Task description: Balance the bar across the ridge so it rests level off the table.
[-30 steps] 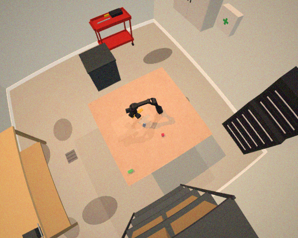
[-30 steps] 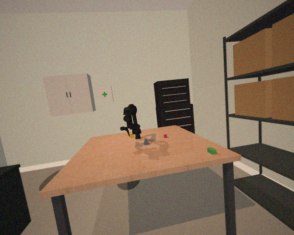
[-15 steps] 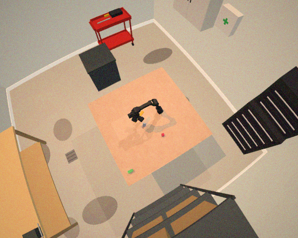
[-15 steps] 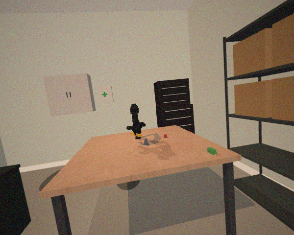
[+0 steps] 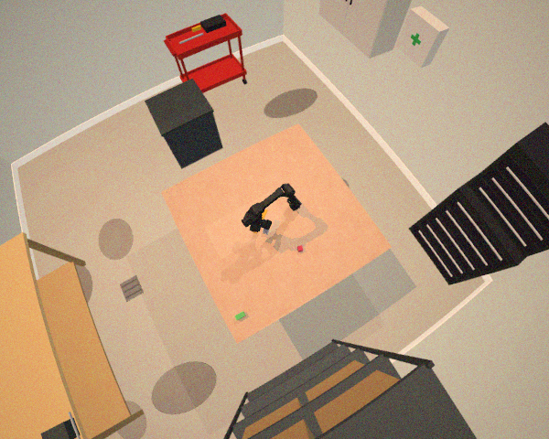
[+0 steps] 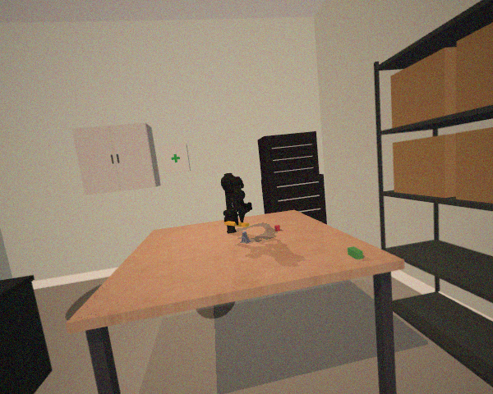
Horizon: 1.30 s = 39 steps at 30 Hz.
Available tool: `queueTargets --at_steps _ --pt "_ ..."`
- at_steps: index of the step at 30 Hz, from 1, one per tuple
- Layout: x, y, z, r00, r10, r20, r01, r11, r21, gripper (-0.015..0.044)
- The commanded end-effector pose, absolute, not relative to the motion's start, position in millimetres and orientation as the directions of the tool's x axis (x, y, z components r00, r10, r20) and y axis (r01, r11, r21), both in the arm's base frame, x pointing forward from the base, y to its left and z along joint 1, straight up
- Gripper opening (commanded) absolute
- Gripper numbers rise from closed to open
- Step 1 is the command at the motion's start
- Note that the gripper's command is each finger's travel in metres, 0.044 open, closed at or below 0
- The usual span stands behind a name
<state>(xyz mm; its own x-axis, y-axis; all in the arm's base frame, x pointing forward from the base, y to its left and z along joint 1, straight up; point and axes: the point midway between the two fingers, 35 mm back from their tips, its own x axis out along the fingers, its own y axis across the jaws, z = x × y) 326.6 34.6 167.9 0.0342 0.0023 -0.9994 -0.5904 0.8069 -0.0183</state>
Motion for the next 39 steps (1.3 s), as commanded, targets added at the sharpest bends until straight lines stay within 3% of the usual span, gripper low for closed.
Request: queueTargets --at_steps 1,11,39 --pt "320.1 51.5 165.9 0.027 0.004 -1.000 -0.640 0.768 -0.014 0.0000" --pt "308.1 79.9 165.9 0.026 0.007 -1.000 -0.707 0.707 -0.014 0.0000" --pt "308.1 81.6 126.2 0.026 0.007 -1.000 -0.707 0.707 -0.014 0.0000"
